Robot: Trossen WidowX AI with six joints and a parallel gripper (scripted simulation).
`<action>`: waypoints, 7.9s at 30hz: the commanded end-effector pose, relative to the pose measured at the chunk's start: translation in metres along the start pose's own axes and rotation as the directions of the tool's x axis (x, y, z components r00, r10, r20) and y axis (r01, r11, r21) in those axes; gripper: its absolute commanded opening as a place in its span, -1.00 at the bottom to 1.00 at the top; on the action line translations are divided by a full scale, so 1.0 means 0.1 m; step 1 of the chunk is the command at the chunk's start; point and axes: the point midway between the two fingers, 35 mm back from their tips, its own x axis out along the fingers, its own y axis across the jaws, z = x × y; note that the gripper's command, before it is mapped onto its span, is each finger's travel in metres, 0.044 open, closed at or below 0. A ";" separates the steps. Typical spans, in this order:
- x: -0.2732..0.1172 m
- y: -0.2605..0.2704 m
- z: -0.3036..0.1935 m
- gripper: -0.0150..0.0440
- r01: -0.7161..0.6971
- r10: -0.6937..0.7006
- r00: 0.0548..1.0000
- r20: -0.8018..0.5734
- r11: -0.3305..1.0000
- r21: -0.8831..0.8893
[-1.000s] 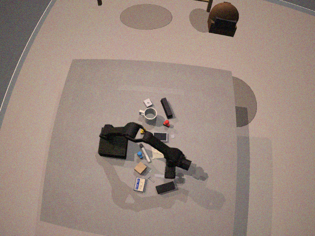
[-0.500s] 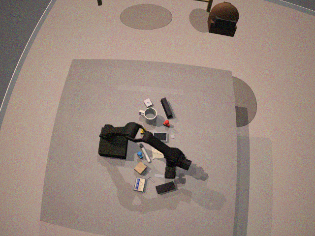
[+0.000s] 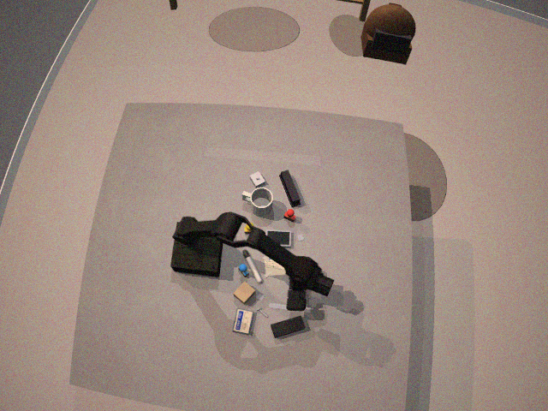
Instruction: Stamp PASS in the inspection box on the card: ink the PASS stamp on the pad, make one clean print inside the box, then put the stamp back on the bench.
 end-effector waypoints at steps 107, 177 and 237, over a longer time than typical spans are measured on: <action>-0.55 0.00 0.00 -0.49 0.016 -0.016 1.000 0.000 1.000 0.001; -0.42 1.93 -0.71 -0.49 0.003 -0.003 1.000 -0.005 1.000 -0.003; -0.07 1.93 -0.73 -0.49 0.002 -0.002 1.000 -0.005 1.000 -0.009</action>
